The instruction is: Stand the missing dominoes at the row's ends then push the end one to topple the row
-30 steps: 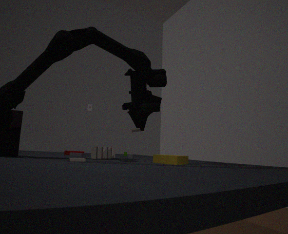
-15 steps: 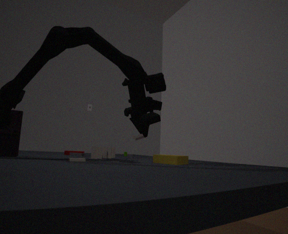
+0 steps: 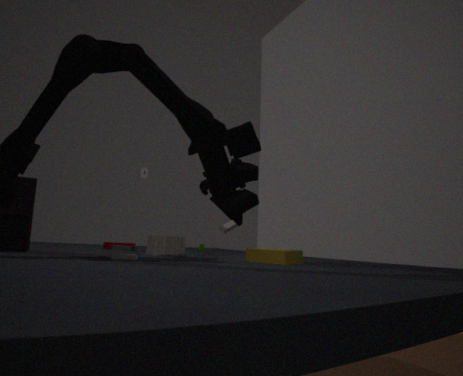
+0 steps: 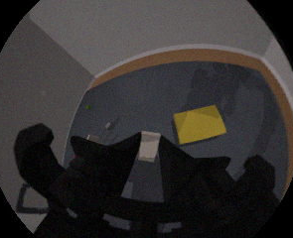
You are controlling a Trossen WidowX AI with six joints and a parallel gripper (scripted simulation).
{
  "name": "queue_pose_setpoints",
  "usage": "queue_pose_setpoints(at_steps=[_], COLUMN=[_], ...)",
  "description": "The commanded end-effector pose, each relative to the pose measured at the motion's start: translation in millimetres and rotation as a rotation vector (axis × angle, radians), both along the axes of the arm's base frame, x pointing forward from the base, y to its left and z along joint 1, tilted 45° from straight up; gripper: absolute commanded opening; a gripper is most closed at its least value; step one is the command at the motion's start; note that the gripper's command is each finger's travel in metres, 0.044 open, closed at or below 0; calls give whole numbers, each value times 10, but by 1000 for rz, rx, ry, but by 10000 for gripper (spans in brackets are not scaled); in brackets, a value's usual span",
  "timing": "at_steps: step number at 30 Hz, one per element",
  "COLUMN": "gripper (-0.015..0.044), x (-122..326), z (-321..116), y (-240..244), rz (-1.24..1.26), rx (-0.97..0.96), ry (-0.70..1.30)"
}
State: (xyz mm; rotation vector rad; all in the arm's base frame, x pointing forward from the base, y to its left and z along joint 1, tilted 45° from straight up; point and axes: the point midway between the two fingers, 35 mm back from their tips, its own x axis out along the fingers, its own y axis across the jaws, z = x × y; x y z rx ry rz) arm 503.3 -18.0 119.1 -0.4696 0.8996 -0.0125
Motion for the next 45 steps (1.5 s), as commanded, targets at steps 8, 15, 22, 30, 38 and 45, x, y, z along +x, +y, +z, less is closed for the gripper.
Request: queue_pose_setpoints(at_steps=[8,15,22,30,38,45], gripper=[107,107,107,107,107,107], x=[12,-16,-76,-187,-344,-518], z=[60,94,146,222,310,393], y=[-53,-87,-117,-143,-155,-152], rz=[104,167,232,308,386,455], rx=[38,45,40,20,-18,-64], ry=[-154,-247,-342,-452,-561,-656])
